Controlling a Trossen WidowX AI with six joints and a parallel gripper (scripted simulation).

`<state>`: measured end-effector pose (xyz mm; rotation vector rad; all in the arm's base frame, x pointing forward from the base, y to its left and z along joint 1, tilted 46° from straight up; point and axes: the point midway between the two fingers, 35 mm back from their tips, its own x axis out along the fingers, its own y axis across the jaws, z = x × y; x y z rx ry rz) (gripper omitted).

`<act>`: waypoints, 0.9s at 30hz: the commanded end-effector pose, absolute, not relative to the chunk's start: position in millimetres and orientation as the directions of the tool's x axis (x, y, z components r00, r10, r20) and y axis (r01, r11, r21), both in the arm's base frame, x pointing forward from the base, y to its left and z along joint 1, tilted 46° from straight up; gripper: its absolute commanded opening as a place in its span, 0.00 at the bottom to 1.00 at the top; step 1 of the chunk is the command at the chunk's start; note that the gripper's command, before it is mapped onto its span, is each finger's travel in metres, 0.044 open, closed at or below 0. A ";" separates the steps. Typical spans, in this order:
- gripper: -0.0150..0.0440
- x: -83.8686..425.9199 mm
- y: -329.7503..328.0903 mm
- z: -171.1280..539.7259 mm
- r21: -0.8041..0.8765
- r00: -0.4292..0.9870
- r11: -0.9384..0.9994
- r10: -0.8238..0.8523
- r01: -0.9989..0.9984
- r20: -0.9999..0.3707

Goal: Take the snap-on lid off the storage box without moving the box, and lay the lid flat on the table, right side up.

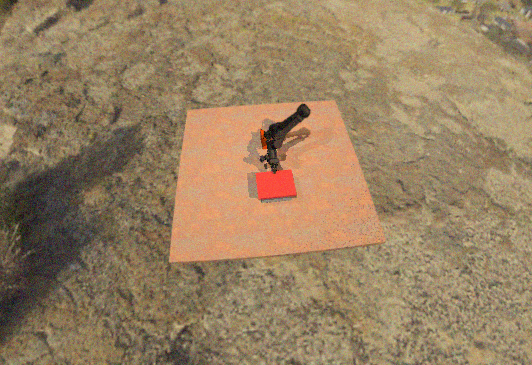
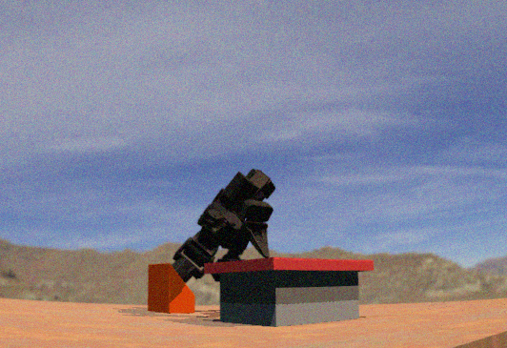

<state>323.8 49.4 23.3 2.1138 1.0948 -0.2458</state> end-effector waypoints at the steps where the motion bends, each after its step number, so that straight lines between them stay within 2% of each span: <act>1: 0.65 326.6 53.9 18.8 0.512 0.618 -0.376 0.630 0.772 -0.470; 3: 0.65 327.2 54.8 18.3 0.512 0.619 -0.377 0.630 0.772 -0.469; 20: 0.46 327.2 54.8 18.3 0.512 0.619 -0.377 0.630 0.772 -0.469; 24: 0.28 327.2 54.8 18.3 0.512 0.619 -0.377 0.630 0.772 -0.469; 27: 0.25 326.3 55.3 18.4 0.513 0.616 -0.373 0.633 0.773 -0.468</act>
